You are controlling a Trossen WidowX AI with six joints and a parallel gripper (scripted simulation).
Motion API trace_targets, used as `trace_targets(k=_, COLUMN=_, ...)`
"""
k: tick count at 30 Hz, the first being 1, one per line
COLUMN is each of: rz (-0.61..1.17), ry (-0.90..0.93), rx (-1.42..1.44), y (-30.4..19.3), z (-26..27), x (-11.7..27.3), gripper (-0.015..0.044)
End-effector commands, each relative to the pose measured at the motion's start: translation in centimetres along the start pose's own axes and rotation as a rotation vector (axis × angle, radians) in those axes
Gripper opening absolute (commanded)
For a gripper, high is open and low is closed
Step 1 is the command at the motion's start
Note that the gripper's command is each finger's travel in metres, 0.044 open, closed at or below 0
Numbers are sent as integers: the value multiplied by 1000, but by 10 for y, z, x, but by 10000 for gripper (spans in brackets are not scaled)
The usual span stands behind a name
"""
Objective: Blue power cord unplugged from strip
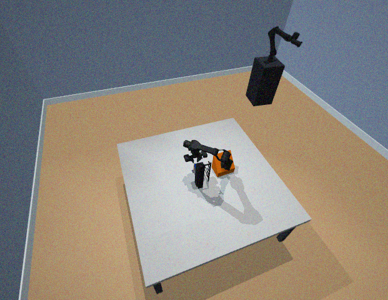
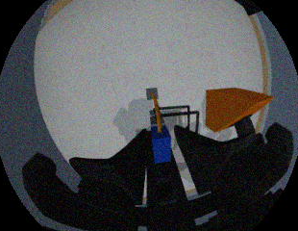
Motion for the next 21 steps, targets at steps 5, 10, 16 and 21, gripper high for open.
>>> trace_targets(k=5, rz=5, ry=5, rx=-4, y=-15, z=-1, x=1, gripper=160)
trace_targets(k=10, rz=6, ry=5, rx=-4, y=-23, z=-1, x=0, gripper=160)
trace_targets(k=16, rz=6, ry=5, rx=-3, y=-24, z=-1, x=-1, gripper=160)
trace_targets(k=21, rz=6, ry=5, rx=-3, y=-24, z=-1, x=-7, gripper=160)
Point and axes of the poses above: the point midway between the two fingers, 35 mm back from their tips, its own x axis back along the fingers, its own z axis across the jaws, y = z × x, the point moved 2 cm from there along x, back along the fingers, and after that the axes turned 1 degree about -x, right-handed, at the moved point
